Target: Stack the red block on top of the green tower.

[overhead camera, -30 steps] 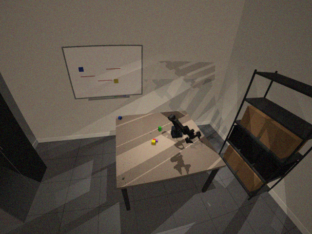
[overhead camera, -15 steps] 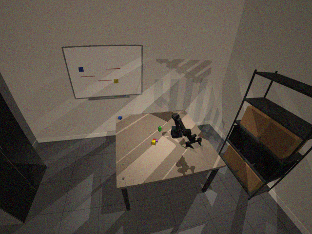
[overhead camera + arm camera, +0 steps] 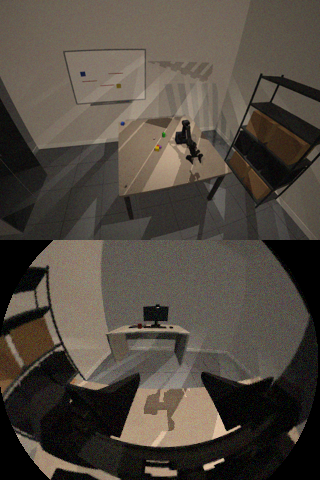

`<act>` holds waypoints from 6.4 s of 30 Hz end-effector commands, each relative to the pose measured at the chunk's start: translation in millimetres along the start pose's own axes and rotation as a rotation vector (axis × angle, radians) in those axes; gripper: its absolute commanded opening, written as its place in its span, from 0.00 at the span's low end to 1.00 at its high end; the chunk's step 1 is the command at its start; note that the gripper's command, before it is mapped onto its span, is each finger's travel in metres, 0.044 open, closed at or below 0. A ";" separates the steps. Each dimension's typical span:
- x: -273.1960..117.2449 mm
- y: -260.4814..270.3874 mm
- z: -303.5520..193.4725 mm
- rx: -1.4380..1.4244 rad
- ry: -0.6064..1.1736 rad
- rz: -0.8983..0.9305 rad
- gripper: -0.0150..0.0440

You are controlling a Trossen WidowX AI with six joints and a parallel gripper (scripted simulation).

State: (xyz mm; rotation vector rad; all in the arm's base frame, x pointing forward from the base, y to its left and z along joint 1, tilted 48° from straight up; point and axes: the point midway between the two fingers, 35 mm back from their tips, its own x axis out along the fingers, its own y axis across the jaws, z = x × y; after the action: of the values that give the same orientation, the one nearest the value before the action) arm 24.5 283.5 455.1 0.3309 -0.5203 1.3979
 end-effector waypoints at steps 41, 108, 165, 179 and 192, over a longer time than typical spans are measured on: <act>-147.3 -292.7 -198.9 0.184 0.994 -0.685 1.00; -392.9 -311.6 -256.9 1.585 0.925 -1.169 1.00; -384.1 -309.6 -285.5 1.586 0.923 -1.167 1.00; -395.5 -325.7 -249.9 1.540 0.844 -1.192 1.00; -409.6 -324.2 -198.0 1.550 0.863 -1.188 1.00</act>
State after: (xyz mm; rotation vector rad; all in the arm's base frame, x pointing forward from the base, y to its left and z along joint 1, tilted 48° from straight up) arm 341.2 -9.7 95.7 0.9740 1.3830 0.3498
